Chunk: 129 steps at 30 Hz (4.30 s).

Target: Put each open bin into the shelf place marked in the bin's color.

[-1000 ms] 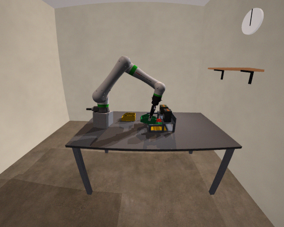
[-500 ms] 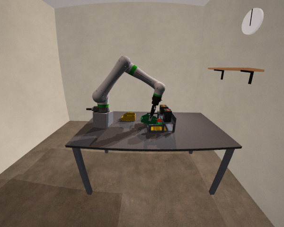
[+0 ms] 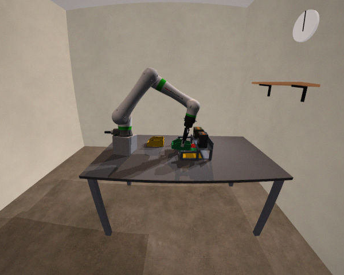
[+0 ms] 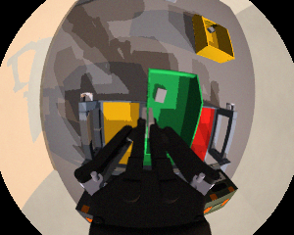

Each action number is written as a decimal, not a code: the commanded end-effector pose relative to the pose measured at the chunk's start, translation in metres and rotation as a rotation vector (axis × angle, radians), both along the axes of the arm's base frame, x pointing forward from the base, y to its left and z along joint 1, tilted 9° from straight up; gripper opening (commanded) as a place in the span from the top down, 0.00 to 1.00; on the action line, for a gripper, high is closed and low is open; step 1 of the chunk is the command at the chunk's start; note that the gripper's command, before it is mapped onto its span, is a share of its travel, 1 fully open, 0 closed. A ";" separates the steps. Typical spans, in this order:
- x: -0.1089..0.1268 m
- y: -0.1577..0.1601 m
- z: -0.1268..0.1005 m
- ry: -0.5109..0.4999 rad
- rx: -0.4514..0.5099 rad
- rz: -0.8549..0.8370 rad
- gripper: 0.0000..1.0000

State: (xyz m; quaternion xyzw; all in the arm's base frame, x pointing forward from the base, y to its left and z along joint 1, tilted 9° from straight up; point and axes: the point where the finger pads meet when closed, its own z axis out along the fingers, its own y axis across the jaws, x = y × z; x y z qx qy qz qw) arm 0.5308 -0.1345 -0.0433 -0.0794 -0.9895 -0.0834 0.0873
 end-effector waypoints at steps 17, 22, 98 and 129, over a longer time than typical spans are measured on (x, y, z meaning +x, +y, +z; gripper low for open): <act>0.005 -0.001 -0.001 -0.017 -0.003 -0.003 1.00; 0.005 -0.001 -0.001 -0.017 -0.003 -0.003 1.00; 0.022 -0.004 -0.002 -0.055 -0.010 -0.008 1.00; 0.021 -0.003 -0.004 -0.082 -0.014 -0.013 1.00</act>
